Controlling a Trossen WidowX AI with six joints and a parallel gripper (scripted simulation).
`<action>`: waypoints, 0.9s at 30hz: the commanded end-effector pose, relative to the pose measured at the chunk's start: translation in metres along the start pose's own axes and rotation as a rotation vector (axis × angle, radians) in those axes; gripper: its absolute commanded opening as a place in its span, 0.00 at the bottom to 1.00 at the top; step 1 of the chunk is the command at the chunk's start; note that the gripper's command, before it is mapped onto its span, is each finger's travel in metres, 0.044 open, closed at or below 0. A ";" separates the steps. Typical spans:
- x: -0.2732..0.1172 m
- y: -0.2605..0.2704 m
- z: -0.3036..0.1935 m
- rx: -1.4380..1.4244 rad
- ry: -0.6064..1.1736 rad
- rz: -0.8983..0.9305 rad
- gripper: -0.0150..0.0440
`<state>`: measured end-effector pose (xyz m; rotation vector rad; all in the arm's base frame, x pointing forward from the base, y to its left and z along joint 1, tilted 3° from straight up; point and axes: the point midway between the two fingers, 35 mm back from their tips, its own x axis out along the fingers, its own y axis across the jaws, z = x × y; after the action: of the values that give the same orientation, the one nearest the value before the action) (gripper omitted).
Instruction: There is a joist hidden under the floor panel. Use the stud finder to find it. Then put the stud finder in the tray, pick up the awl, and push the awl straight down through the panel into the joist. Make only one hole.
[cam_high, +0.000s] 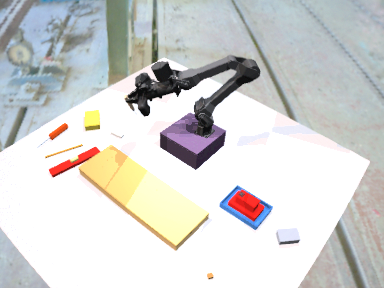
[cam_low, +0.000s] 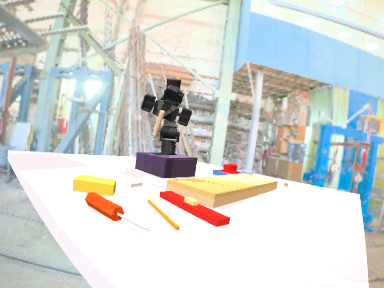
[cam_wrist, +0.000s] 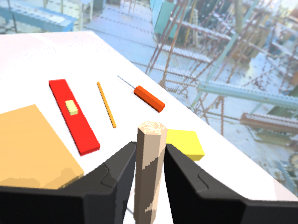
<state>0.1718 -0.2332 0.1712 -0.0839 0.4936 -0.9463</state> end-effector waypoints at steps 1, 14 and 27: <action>0.008 0.017 0.006 -0.069 0.014 0.114 0.25; 0.026 0.075 0.010 -0.255 0.035 0.496 0.25; 0.031 0.127 0.011 -0.365 -0.018 0.876 0.25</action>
<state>0.2776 -0.1906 0.1347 -0.1796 0.6280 -0.0878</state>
